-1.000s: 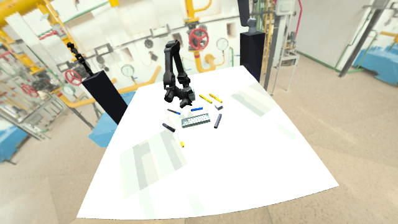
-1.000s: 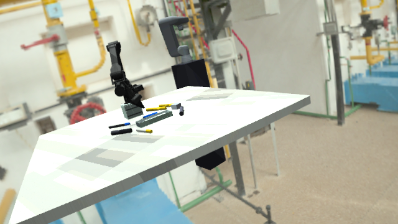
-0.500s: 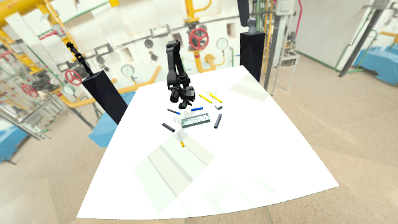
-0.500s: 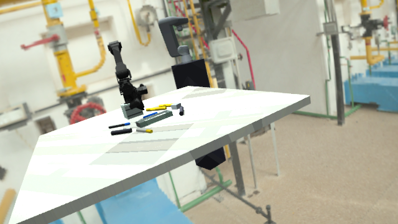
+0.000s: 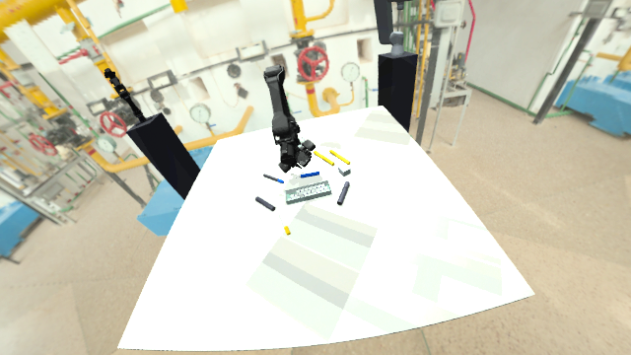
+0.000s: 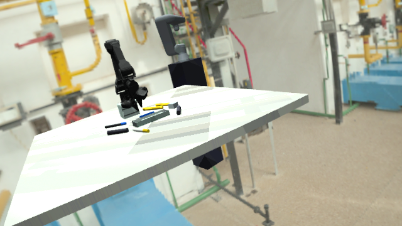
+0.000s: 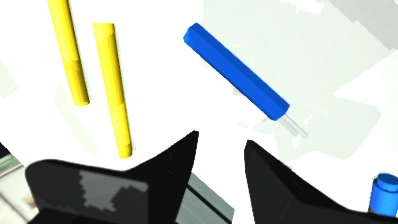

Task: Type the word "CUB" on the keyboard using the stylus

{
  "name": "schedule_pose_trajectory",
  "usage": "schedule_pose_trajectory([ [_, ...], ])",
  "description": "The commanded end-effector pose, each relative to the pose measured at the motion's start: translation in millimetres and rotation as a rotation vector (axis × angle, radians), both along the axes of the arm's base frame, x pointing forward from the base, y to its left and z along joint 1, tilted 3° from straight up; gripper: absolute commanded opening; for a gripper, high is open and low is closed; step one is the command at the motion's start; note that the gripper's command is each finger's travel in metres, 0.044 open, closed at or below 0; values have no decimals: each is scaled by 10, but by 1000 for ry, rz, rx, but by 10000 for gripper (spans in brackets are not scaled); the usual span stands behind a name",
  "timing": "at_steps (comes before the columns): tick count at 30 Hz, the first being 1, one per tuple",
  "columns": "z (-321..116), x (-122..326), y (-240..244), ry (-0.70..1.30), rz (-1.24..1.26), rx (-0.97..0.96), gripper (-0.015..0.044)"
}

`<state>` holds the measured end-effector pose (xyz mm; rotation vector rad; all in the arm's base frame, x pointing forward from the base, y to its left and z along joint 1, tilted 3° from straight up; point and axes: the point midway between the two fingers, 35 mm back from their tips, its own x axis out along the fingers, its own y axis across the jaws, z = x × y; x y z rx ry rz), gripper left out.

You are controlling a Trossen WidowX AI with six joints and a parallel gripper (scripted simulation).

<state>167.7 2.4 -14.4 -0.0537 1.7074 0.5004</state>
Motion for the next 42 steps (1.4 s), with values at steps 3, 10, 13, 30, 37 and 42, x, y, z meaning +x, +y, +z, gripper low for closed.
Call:
schedule_pose_trajectory([
  [3,16,69,51,129,-642,-428,150],
  [10,31,92,83,98,-901,-579,150],
  [13,42,106,101,67,-1009,-639,150],
  [30,117,197,213,-186,-1700,-802,150],
  [37,151,233,263,-303,-2008,-777,150],
  [42,155,238,270,-319,-2057,-769,150],
])
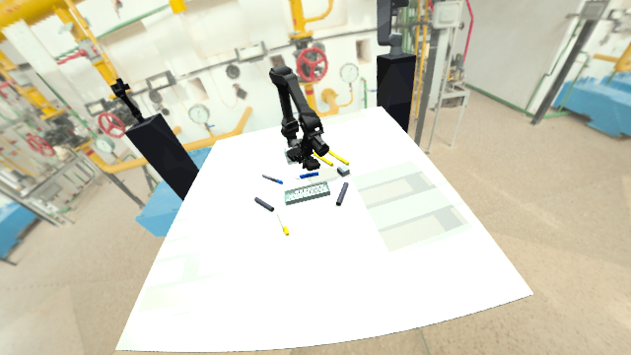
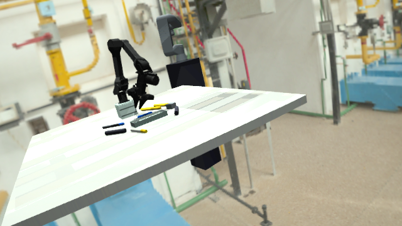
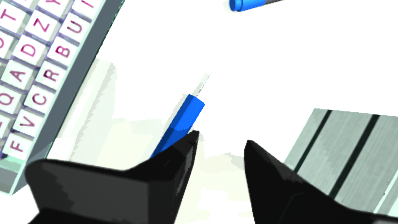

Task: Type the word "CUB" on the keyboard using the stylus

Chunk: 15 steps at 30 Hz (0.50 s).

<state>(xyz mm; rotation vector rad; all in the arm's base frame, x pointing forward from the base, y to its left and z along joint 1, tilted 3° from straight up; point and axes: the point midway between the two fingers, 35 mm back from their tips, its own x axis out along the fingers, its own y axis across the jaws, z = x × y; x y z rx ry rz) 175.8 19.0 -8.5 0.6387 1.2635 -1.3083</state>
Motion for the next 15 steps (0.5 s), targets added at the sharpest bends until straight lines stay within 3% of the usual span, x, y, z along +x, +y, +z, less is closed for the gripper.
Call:
schedule_pose_trajectory([
  [1,96,157,103,-280,-374,-196,150],
  [15,95,164,88,-280,-374,-196,150],
])
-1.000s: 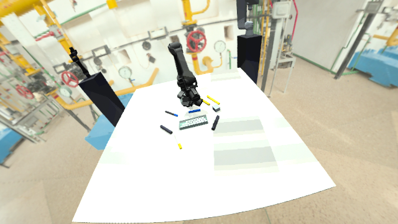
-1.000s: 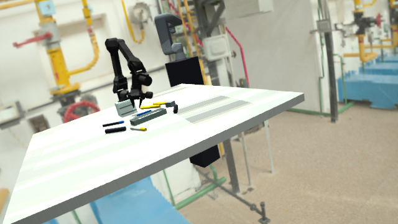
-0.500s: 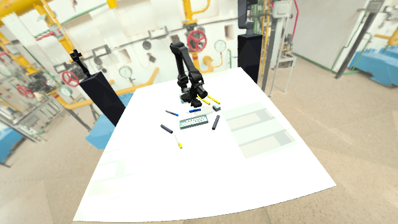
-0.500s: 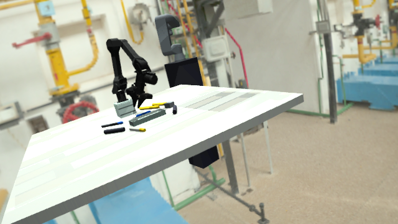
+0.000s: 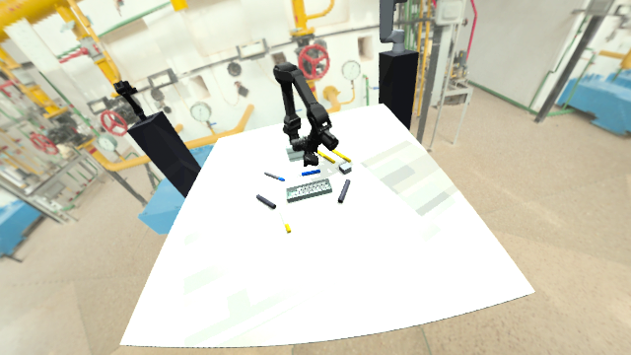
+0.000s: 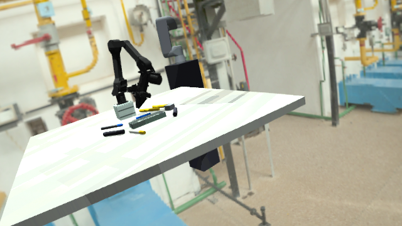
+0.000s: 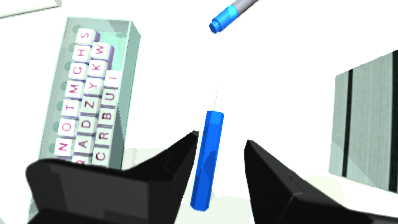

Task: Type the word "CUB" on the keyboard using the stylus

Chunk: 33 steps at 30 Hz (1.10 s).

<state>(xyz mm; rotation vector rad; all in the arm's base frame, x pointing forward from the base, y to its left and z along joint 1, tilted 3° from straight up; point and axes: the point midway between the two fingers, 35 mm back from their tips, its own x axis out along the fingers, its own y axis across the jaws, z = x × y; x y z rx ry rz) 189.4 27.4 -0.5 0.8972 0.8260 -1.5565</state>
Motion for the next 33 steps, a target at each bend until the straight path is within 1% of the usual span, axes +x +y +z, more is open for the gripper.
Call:
schedule_pose_trajectory([
  [1,13,27,4,-19,-15,-10,150],
  [33,-240,19,14,-18,-15,-10,150],
])
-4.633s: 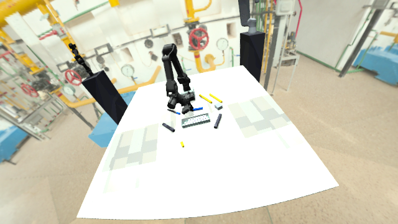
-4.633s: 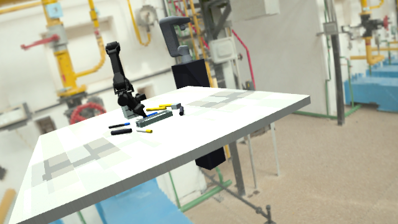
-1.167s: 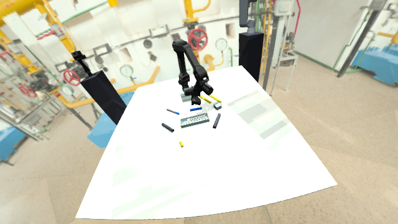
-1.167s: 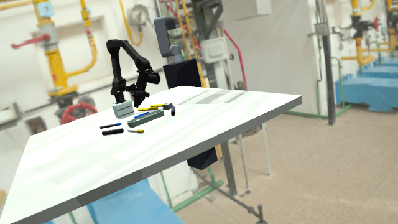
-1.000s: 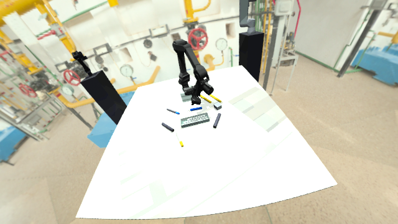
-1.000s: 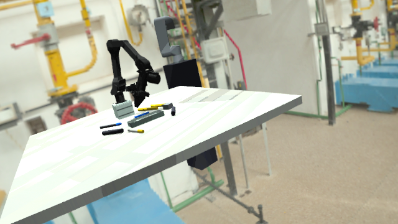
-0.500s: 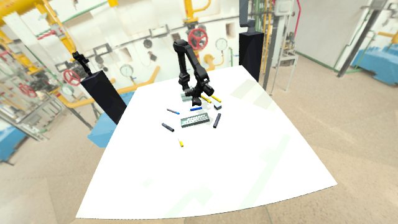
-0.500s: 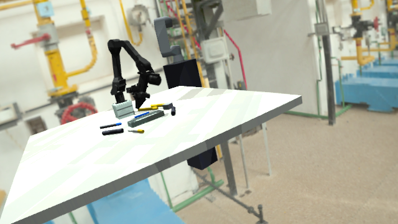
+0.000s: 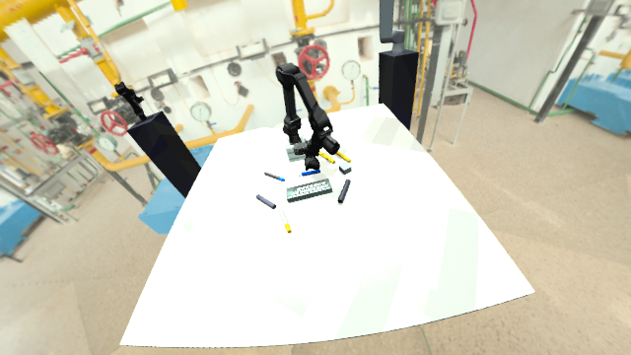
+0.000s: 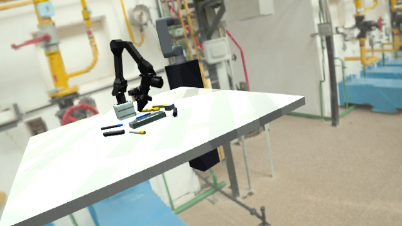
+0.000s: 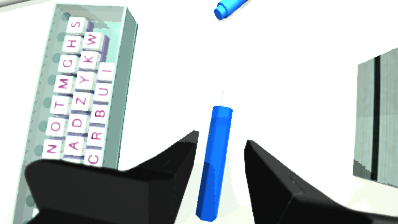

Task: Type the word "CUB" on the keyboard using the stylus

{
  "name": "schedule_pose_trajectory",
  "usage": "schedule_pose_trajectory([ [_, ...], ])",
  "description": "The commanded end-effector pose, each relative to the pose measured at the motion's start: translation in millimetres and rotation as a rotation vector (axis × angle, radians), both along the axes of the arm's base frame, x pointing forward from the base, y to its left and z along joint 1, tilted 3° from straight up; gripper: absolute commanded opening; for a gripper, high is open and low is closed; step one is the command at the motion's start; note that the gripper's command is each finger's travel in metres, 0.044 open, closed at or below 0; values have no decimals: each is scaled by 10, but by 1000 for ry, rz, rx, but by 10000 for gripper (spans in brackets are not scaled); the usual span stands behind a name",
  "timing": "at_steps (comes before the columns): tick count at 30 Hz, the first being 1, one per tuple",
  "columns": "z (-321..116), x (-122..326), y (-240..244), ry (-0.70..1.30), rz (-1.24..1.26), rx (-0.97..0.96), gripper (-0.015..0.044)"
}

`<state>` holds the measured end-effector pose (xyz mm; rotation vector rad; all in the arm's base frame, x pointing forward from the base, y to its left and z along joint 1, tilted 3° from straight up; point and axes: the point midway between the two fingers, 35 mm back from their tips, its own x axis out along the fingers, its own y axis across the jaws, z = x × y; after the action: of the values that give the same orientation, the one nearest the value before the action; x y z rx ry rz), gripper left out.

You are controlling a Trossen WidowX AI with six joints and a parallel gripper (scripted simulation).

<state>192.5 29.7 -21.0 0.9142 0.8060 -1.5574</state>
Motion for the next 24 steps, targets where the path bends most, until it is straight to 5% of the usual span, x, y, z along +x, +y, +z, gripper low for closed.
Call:
schedule_pose_trajectory([
  [1,-40,-13,-9,0,-3,-6,150],
  [24,-214,-20,2,1,-3,-6,150],
])
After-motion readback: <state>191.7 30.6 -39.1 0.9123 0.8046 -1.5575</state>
